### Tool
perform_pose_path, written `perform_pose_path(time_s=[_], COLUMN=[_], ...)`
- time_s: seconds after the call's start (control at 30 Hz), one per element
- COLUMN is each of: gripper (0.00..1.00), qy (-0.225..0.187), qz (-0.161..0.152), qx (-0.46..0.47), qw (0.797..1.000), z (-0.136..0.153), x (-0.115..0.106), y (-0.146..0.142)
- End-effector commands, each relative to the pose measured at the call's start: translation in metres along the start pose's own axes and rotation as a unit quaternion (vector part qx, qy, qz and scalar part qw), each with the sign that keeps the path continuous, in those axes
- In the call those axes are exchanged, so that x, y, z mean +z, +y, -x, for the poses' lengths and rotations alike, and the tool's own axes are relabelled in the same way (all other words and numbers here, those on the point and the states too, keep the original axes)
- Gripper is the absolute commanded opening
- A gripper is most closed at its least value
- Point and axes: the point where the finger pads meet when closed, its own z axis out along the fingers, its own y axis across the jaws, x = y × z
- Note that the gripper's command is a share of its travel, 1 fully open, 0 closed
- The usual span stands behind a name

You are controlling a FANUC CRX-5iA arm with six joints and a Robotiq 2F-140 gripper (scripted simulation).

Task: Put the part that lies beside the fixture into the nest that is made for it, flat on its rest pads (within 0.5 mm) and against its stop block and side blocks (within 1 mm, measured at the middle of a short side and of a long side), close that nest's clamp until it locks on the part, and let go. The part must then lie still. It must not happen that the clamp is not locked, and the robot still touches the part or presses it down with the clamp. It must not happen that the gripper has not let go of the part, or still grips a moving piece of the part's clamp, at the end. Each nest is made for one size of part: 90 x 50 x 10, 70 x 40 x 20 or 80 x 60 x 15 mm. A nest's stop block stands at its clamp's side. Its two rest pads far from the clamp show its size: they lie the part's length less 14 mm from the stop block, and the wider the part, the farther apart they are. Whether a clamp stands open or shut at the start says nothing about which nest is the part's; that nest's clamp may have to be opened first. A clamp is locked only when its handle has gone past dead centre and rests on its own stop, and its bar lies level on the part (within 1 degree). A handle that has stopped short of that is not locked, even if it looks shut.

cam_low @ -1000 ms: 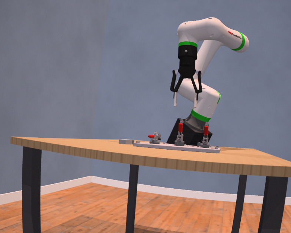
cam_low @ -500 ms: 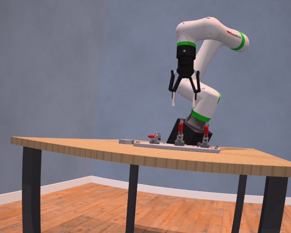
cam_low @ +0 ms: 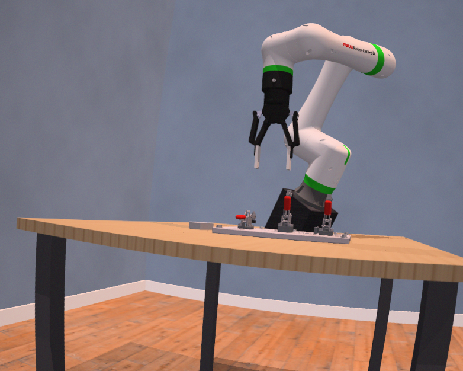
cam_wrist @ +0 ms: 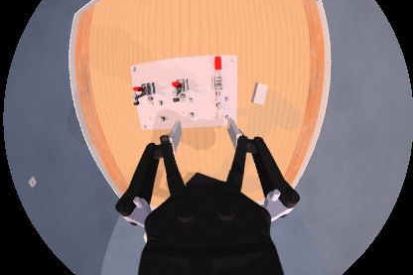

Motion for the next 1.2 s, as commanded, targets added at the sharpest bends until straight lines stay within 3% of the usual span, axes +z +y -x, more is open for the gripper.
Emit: perform_pose_path(time_s=[0.0,0.3,0.37,0.7,0.87,1.17], gripper=[0.58,0.58,0.58,0.58,0.58,0.58], qy=[0.000,0.000,0.000,0.000,0.000,0.000], qz=[-0.001,-0.001,-0.001,-0.001,-0.001,-0.001], qx=[-0.001,-0.001,-0.001,-0.001,-0.001,-0.001], qw=[1.000,1.000,1.000,1.000,1.000,1.000], z=[-0.004,-0.013,-0.013,-0.022,-0.025,-0.027], x=[0.000,0.000,0.000,0.000,0.000,0.000], y=[0.023,0.095,0.095,0.161,0.181,0.193])
